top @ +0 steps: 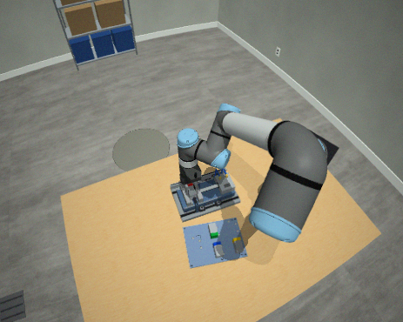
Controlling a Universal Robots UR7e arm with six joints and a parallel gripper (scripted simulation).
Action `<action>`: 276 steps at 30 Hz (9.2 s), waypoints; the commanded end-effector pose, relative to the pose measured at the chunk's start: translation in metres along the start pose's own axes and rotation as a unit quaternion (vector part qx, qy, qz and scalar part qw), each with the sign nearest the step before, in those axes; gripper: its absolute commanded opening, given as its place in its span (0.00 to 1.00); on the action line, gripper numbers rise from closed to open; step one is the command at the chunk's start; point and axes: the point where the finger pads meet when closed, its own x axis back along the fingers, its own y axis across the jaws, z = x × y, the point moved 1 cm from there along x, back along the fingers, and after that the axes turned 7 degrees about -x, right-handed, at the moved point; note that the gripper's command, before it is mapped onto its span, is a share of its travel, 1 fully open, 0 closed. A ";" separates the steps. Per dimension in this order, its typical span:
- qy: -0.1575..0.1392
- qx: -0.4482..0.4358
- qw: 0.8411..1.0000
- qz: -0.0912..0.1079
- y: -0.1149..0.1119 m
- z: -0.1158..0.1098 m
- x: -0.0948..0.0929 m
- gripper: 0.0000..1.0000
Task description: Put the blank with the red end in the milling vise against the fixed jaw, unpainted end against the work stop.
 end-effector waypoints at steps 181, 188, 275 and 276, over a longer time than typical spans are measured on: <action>0.001 0.001 1.000 0.000 0.000 0.000 -0.003 0.00; 0.001 0.001 1.000 0.000 0.000 0.000 -0.003 0.00; -0.001 0.001 1.000 -0.001 0.000 -0.001 -0.002 1.00; -0.001 0.001 1.000 -0.001 0.000 -0.001 -0.002 1.00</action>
